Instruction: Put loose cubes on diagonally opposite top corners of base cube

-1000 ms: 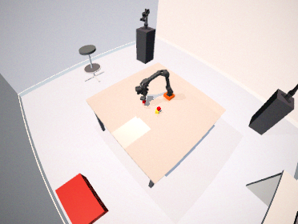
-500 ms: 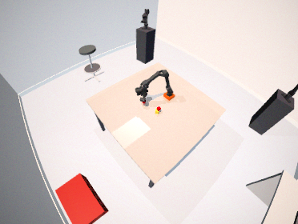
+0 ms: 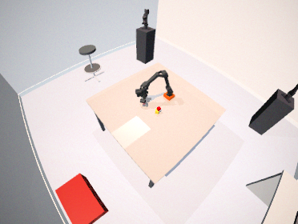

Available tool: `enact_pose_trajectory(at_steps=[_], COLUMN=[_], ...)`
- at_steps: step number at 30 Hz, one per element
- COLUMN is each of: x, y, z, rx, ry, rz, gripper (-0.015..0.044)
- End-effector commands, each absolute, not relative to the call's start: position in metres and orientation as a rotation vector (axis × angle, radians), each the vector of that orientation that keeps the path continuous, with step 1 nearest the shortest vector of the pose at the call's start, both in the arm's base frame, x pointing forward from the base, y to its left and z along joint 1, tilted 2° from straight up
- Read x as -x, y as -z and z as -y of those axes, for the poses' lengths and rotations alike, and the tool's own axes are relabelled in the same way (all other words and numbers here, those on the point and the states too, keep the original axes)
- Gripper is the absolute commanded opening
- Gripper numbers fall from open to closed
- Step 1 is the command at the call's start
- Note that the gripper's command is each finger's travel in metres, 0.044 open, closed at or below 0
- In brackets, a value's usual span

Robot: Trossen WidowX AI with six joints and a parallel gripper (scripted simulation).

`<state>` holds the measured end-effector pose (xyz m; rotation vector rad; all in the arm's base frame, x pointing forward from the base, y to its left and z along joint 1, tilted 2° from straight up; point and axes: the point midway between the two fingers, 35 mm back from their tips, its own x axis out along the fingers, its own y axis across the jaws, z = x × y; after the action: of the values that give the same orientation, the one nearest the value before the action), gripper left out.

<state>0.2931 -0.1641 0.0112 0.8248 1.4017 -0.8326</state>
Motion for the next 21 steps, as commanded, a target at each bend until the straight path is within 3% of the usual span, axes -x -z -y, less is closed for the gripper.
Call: enact_pose_trajectory(at_steps=[1, 5, 21], x=[-0.292, -0.292, -0.297], y=[-0.007, -0.007, -0.042], z=[0.164, 0.164, 0.166], rx=[-0.827, -0.827, -0.827], ry=[0.837, 0.837, 0.837], rz=[-1.409, -1.409, -1.409], gripper=[0.0212, 0.0107, 0.0105])
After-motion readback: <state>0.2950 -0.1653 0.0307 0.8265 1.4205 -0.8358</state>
